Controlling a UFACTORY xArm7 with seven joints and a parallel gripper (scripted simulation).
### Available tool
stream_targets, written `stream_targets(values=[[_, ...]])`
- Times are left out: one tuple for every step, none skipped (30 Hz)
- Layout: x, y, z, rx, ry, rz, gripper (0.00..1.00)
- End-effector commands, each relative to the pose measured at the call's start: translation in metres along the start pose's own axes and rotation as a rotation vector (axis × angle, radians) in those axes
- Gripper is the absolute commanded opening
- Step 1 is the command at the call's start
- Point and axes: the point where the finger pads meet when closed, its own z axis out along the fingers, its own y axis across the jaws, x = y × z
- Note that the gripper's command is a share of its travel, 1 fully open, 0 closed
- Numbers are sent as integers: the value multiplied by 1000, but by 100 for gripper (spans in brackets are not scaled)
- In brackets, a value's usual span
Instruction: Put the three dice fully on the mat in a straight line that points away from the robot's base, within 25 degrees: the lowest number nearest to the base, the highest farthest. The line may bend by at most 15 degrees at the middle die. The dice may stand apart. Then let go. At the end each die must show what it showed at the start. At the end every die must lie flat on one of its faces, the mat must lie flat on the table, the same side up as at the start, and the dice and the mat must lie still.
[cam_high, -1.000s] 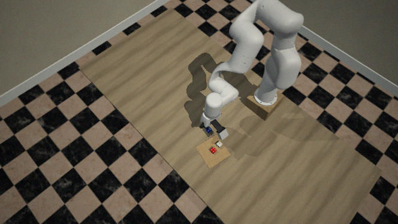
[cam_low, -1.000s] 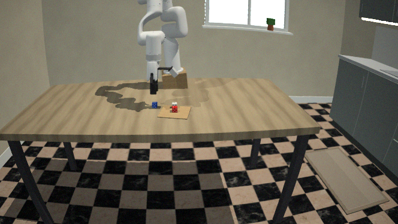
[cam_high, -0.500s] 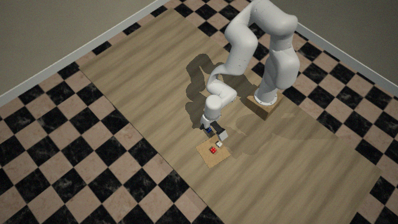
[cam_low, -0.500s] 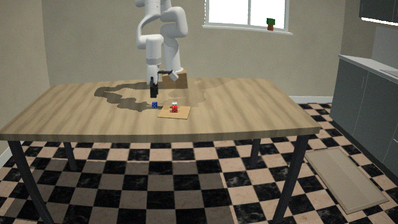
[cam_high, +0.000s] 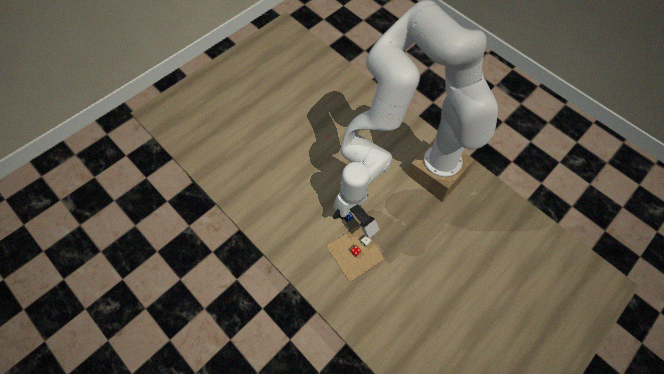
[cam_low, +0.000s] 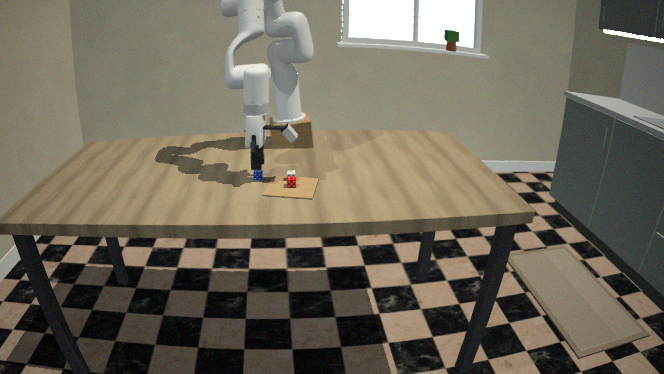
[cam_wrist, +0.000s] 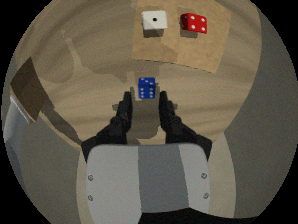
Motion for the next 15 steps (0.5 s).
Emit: stream_targets(values=[[0, 2, 1, -4, -2, 0, 42], [0, 2, 2, -4, -2, 0, 42], [0, 2, 3, -4, -2, 0, 42], [0, 2, 4, -4, -2, 0, 42], [0, 2, 4, -4, -2, 0, 42], [0, 2, 5, -4, -2, 0, 42], [0, 2, 6, -4, -2, 0, 42], [0, 2, 6, -4, -2, 0, 42], [0, 2, 6, -4, -2, 0, 42], [0, 2, 7, -4, -2, 0, 42], [0, 2, 7, -4, -2, 0, 42], [0, 2, 7, -4, -2, 0, 42], [0, 2, 7, -4, -2, 0, 42], [0, 2, 7, -4, -2, 0, 42], [0, 2, 7, -4, -2, 0, 42]])
